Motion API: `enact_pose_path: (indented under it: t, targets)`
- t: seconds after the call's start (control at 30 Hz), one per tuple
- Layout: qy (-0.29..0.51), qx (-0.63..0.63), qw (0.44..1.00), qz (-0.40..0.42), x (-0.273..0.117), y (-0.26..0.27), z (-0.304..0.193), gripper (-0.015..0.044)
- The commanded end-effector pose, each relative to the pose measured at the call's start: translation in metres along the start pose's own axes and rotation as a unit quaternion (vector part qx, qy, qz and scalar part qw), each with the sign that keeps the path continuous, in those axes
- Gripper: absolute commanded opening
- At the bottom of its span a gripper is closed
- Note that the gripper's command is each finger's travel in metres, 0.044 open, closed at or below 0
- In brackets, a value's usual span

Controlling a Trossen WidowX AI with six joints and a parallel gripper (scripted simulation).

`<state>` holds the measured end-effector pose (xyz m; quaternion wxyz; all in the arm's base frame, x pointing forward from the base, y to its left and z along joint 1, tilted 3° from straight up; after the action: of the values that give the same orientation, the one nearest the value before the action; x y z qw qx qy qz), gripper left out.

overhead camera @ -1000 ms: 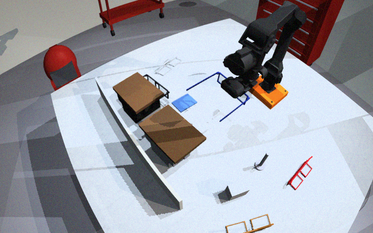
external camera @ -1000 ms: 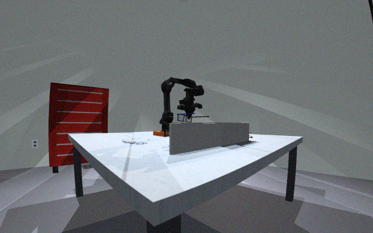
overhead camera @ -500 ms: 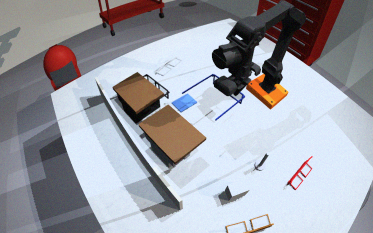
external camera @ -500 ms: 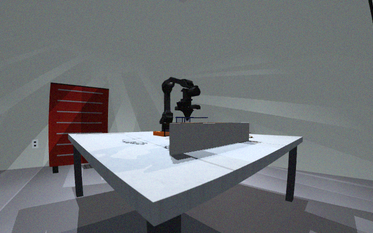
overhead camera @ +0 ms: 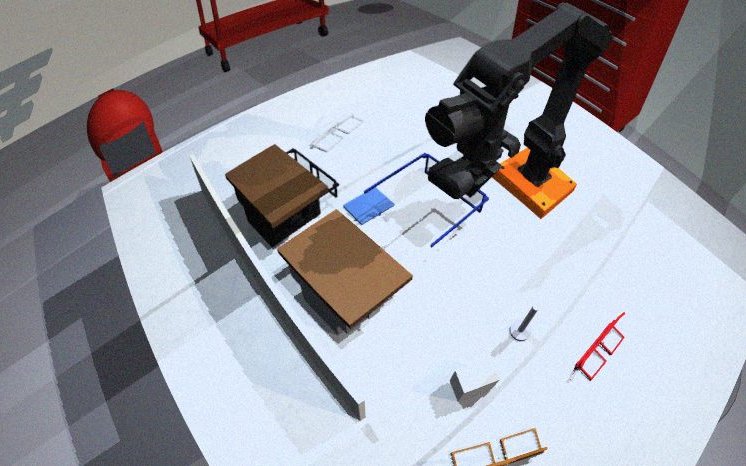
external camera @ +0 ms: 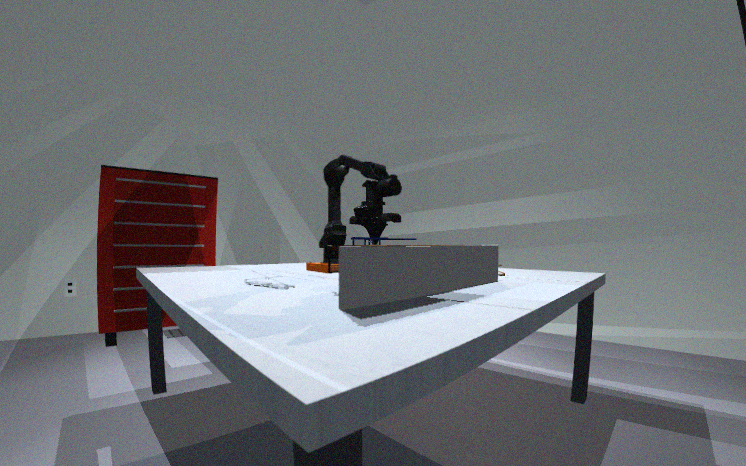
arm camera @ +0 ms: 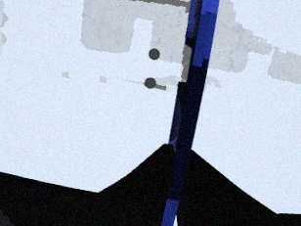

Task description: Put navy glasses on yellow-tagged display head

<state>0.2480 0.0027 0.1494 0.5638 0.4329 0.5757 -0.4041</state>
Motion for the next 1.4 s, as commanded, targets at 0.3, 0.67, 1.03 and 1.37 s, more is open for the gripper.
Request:
enact_pose_path:
  t: [0.3,0.67,1.03,1.37]
  targets:
    - [0.000,0.003,1.000,-0.003,0.013,-0.001,0.000,0.0000]
    - [0.005,0.003,1.000,-0.002,0.022,-0.002,0.002,0.0000]
    - [0.005,0.003,1.000,-0.002,0.031,-0.002,0.003,0.0000]
    - [0.005,0.003,1.000,-0.002,0.037,-0.002,0.003,0.0000]
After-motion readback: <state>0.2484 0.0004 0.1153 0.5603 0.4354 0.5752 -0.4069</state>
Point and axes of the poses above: the point midway between the two fingers, 35 mm back from their tips, its own x axis out along the fingers, its own y axis across the jaws, z = x × y, the point moved 4 cm from there along -x, back along the fingers, and after that the axes turned 10 degrees about -x, right-handed, at the moved point
